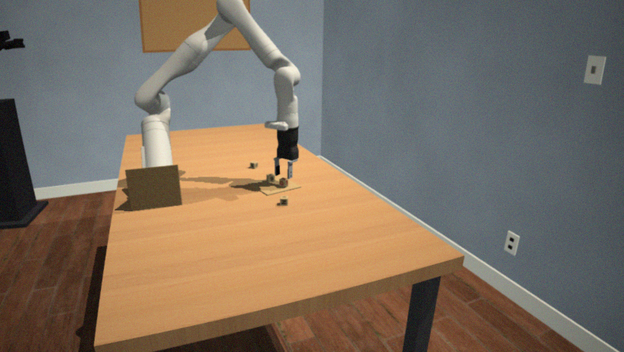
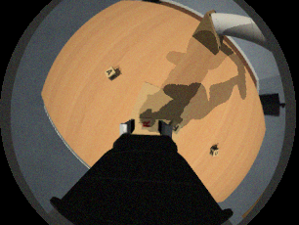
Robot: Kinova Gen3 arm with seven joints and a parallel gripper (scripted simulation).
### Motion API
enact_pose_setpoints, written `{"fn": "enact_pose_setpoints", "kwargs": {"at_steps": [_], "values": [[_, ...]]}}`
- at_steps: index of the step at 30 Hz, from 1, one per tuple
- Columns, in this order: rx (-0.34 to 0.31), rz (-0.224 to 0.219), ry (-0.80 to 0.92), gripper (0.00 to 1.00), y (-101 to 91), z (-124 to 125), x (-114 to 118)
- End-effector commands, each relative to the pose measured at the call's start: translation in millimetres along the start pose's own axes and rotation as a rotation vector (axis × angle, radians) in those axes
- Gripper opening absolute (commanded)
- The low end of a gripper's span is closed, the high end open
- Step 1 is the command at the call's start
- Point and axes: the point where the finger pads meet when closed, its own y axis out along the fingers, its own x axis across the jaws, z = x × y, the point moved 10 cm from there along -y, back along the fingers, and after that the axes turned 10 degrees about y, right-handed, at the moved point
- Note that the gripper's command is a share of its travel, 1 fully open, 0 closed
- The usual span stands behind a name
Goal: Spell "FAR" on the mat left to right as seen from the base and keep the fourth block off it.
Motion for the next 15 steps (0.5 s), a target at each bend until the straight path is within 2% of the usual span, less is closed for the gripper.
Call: {"fn": "enact_pose_setpoints", "kwargs": {"at_steps": [1,15], "values": [[-0.006,0.003,0.001,1.0,3.3,-3.1,-0.2],[-0.004,0.001,-0.003,1.0,23.9,-1.2,0.3]]}}
